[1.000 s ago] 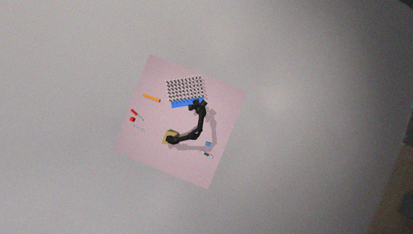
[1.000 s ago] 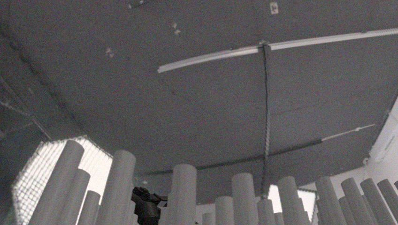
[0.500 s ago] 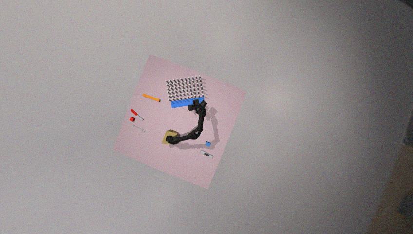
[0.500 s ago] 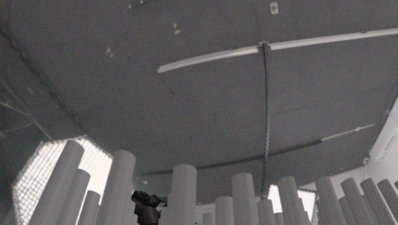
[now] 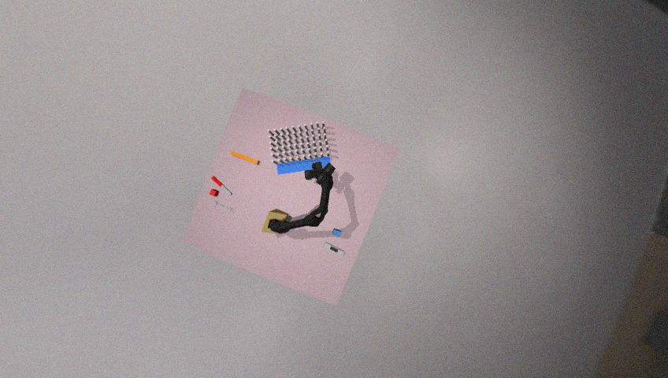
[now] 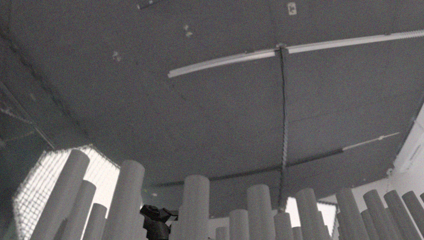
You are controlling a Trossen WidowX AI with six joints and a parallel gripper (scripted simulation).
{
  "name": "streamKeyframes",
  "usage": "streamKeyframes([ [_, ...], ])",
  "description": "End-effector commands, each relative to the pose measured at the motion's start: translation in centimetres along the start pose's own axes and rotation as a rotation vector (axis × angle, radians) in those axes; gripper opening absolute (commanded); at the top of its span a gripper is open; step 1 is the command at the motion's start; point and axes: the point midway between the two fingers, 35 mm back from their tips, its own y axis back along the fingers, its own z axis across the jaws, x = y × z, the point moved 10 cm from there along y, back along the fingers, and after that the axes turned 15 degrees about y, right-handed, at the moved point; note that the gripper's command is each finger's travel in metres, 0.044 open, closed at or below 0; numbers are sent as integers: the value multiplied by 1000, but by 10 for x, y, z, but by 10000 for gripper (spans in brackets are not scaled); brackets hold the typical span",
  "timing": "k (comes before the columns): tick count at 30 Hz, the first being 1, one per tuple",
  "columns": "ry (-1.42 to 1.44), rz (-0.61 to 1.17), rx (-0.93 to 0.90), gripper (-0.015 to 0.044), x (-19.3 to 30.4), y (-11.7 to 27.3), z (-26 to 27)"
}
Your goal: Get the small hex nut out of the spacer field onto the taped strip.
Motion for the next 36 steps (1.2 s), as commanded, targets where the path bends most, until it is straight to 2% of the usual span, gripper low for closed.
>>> streamKeyframes([
  [1, 3, -4, 1, 0, 3, 2, 1],
  [36, 3, -2, 0, 0, 23, 9, 6],
])
